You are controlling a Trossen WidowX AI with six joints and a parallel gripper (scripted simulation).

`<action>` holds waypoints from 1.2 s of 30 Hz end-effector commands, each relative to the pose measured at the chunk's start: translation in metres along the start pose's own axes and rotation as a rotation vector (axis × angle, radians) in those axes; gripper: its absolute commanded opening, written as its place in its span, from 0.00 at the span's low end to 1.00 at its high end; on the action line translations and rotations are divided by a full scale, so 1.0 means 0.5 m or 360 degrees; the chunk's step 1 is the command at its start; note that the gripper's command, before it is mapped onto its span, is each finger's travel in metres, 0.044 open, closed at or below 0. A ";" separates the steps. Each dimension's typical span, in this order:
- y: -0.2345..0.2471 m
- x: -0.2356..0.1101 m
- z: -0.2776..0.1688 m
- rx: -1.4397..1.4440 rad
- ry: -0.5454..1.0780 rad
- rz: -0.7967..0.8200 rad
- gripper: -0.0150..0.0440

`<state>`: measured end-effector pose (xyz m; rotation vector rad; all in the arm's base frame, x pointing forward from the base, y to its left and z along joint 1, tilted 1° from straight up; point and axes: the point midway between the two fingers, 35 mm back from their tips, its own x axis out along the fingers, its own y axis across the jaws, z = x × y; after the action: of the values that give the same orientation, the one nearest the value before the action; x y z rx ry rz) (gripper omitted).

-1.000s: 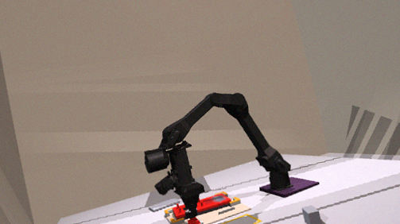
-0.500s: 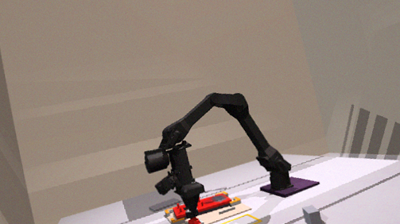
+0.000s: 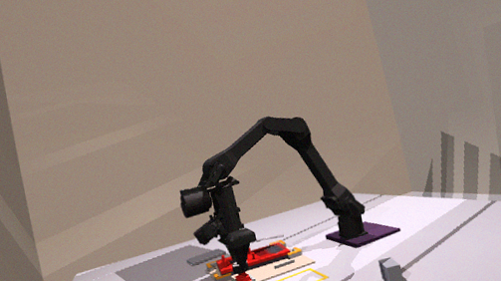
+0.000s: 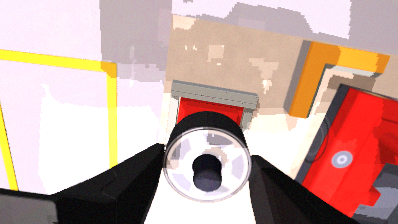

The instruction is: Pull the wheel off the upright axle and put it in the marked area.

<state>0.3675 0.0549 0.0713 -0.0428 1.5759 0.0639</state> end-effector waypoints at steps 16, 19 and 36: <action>0.000 -0.030 0.000 0.0002 -0.0019 -0.0002 0.25; 0.000 -0.032 -0.001 0.0002 -0.0019 -0.0002 0.25; 0.000 -0.043 -0.001 0.0002 -0.0020 -0.0003 0.25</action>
<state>0.3657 0.0543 0.0858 -0.0454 1.5782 0.0617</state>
